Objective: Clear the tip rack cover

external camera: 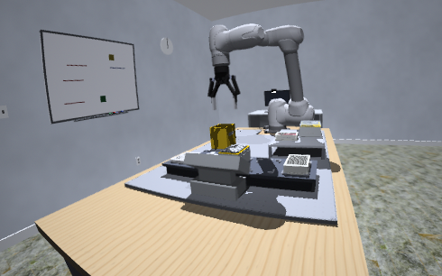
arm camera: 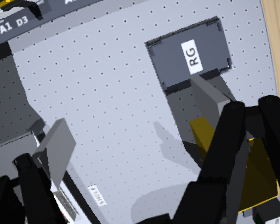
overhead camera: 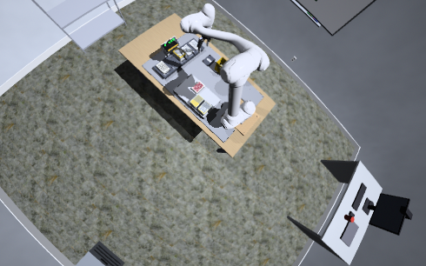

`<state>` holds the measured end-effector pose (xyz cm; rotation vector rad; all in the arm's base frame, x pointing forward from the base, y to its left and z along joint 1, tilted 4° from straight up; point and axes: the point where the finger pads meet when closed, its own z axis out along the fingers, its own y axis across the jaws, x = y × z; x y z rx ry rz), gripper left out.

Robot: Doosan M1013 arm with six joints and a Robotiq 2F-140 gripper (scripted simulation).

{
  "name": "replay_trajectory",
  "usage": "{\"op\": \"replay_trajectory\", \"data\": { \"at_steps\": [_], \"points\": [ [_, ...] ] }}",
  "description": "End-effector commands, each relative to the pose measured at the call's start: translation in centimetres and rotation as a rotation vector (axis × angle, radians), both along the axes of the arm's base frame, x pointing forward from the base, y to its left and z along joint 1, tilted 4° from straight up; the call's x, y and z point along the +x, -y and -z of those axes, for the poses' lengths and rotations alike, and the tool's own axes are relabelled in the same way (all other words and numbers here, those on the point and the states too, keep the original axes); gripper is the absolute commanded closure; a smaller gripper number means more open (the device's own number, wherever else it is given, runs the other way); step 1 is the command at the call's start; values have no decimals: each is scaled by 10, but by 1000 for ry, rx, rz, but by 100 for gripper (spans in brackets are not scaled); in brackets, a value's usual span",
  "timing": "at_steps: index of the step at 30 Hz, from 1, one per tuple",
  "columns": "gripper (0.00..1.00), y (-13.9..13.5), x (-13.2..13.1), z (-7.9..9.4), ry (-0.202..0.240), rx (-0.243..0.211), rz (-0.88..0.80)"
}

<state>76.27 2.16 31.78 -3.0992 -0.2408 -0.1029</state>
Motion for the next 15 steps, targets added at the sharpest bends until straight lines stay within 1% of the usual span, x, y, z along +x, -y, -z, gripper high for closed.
{"op": "replay_trajectory", "data": {
  "at_steps": [1,8,10,15],
  "points": [
    [23,-17,14,4,-5,-4,-16],
    [23,-40,40,2,-5,-4,-16],
    [23,-40,40,2,-5,-4,-16],
    [23,-57,59,0,-5,-4,-16]
  ]
}}
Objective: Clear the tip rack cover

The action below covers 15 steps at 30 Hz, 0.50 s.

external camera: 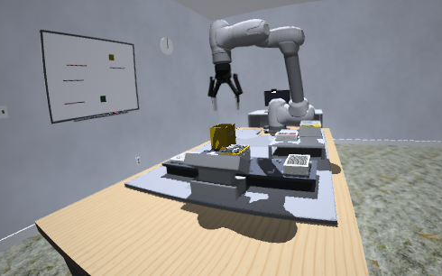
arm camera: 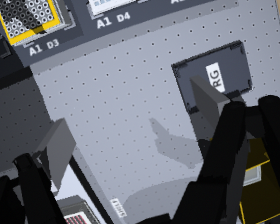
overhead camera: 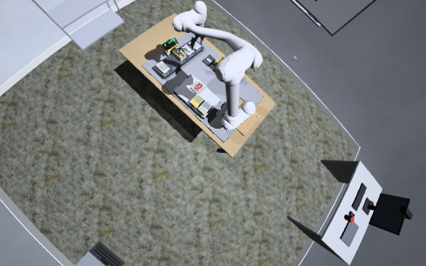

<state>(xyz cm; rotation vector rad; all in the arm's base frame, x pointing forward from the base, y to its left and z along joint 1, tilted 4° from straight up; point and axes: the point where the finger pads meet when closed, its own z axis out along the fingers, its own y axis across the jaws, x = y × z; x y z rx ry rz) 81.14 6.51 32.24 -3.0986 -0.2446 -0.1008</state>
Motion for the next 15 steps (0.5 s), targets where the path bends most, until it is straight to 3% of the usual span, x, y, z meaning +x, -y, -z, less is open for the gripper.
{"op": "replay_trajectory", "data": {
  "at_steps": [1,15],
  "points": [
    [23,-17,14,4,-3,-4,-14],
    [23,-57,59,0,-3,-4,-14]
  ]
}}
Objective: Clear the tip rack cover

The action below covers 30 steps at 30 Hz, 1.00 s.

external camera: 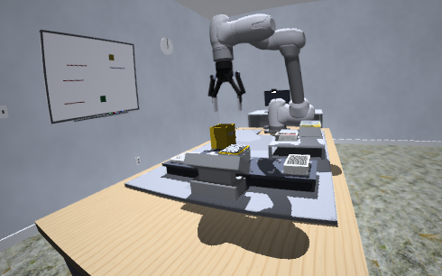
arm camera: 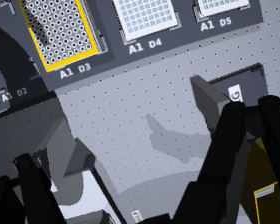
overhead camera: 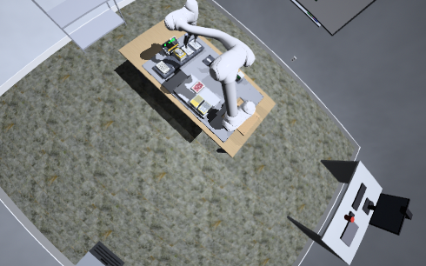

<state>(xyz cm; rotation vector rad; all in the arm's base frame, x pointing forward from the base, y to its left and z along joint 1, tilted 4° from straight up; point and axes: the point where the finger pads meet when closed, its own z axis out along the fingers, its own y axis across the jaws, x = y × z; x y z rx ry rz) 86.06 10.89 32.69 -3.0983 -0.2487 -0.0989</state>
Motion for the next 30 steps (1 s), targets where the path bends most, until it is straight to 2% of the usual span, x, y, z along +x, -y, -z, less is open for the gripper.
{"op": "replay_trajectory", "data": {
  "at_steps": [1,25,30],
  "points": [
    [23,-16,13,5,-2,-4,-11],
    [23,-89,95,-3,-2,-4,-11],
    [23,-89,95,-3,-2,-4,-11]
  ]
}}
